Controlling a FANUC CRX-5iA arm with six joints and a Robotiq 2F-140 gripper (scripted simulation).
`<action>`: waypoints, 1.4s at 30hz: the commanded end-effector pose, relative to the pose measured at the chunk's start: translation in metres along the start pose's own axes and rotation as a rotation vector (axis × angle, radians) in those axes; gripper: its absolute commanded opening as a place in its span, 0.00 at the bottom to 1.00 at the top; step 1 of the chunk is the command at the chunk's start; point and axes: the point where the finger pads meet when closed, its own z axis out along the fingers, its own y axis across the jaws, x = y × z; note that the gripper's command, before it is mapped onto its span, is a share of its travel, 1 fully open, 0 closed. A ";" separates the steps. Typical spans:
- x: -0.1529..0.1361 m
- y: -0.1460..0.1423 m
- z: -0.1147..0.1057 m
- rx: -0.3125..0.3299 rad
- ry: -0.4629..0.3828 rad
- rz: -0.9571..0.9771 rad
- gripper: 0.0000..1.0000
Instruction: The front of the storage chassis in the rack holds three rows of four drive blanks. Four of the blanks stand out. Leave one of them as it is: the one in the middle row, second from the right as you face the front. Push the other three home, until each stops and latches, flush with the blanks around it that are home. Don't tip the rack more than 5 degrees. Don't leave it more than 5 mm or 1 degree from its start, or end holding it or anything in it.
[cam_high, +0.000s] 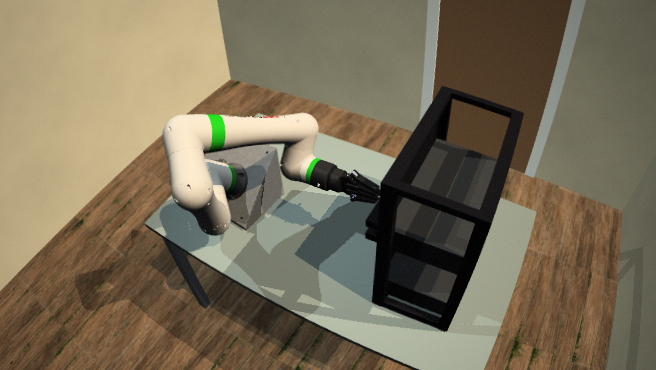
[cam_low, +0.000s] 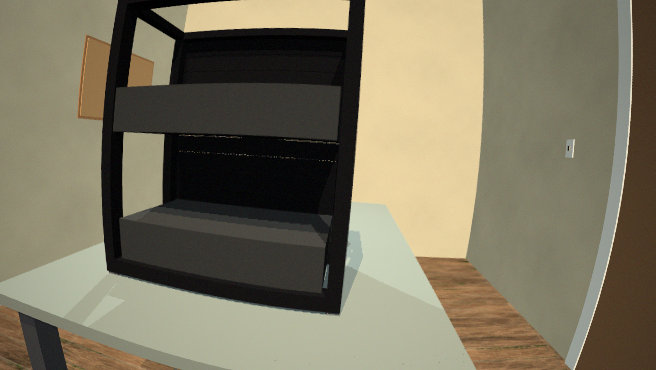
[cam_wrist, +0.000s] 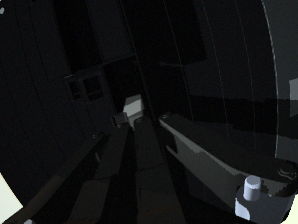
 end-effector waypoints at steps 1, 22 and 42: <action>0.000 -0.001 0.002 0.003 -0.001 0.000 0.00; 0.000 -0.001 0.000 0.003 -0.001 0.000 0.00; 0.000 -0.001 -0.078 0.003 -0.001 0.000 0.00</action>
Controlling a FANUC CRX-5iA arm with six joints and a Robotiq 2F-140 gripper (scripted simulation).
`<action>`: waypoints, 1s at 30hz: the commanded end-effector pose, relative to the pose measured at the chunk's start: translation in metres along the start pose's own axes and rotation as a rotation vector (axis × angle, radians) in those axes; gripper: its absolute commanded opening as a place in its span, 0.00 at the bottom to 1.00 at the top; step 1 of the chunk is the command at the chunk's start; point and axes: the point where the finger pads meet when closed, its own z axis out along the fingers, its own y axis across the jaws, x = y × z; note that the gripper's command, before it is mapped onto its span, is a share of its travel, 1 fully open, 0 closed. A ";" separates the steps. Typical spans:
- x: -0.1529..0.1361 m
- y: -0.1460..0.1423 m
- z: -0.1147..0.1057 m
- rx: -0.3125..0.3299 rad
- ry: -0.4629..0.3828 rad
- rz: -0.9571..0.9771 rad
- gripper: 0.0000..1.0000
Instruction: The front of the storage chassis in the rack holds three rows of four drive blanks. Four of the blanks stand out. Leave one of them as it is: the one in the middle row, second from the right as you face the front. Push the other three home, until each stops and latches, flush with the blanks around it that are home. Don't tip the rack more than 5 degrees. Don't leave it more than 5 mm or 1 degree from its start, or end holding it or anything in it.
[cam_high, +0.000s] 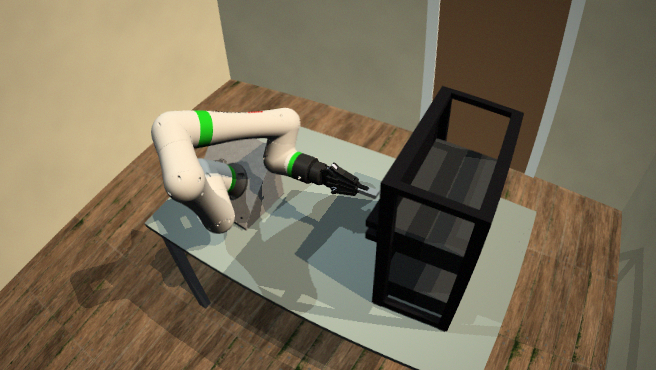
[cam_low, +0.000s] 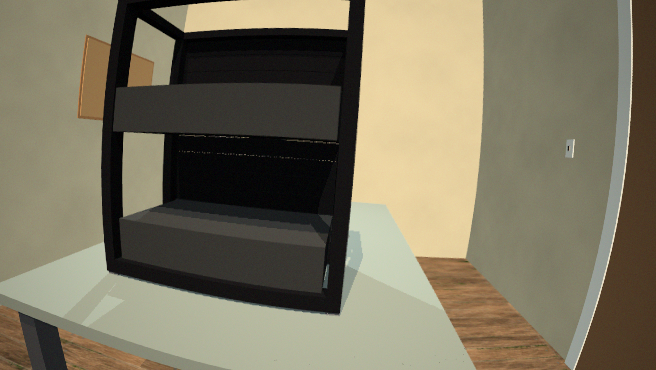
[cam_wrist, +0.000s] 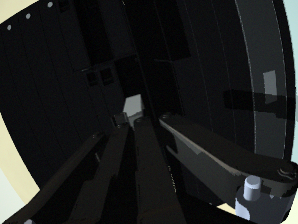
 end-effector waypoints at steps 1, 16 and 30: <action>0.000 -0.001 -0.007 0.002 -0.001 0.000 0.00; 0.019 -0.001 -0.008 0.002 -0.001 0.000 0.00; 0.087 -0.001 -0.009 0.002 -0.001 0.000 0.00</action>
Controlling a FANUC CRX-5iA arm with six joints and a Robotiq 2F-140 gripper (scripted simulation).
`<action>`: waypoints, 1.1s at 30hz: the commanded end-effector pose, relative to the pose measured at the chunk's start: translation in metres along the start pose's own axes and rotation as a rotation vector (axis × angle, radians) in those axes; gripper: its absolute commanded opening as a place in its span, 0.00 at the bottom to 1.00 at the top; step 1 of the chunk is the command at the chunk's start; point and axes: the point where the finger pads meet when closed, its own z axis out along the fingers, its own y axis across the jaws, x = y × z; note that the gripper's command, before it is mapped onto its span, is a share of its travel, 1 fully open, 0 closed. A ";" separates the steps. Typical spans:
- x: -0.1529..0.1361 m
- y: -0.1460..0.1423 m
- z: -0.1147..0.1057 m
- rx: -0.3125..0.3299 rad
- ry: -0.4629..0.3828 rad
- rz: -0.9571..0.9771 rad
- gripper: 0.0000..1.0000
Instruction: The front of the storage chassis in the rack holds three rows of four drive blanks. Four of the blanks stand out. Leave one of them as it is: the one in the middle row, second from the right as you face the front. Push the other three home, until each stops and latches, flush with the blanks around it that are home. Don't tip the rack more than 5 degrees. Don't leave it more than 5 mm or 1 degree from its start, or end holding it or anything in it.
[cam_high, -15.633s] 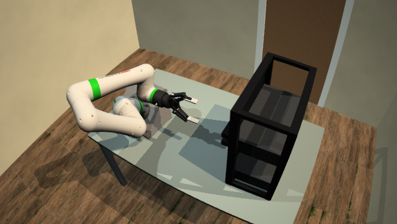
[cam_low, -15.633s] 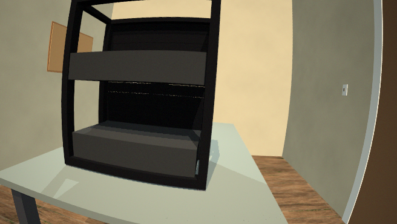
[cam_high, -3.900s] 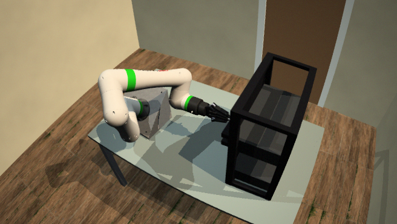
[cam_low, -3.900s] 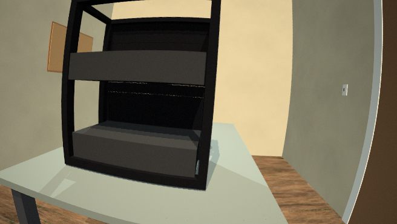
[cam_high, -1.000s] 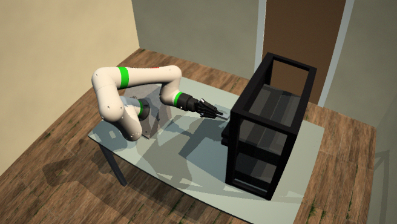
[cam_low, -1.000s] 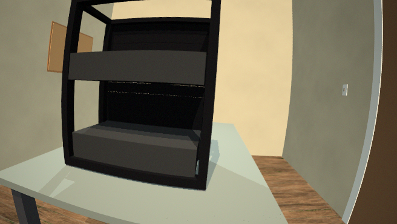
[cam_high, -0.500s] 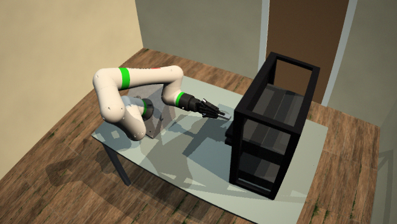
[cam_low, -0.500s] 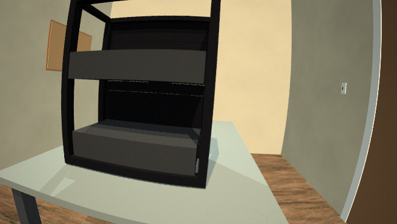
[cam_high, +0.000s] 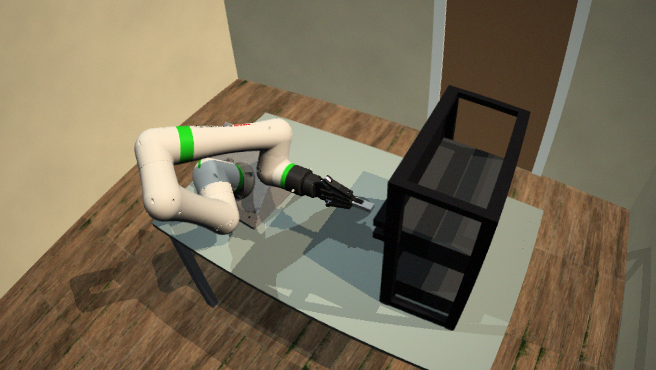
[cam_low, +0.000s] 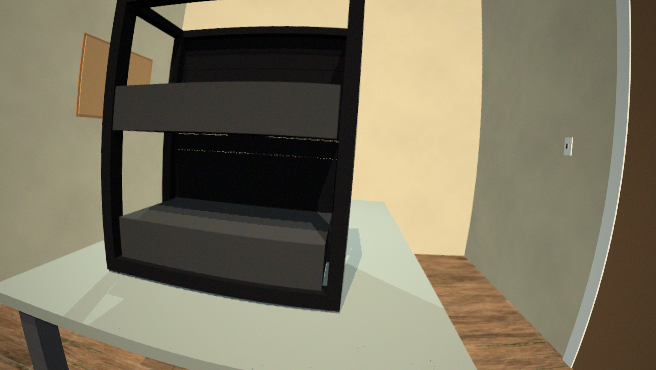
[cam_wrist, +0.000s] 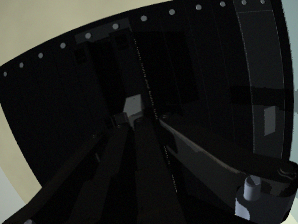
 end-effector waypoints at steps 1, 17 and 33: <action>0.018 0.000 -0.001 0.000 -0.001 -0.001 0.00; 0.036 0.000 0.007 0.000 -0.001 -0.001 0.00; 0.036 0.000 0.038 0.000 -0.001 -0.001 0.00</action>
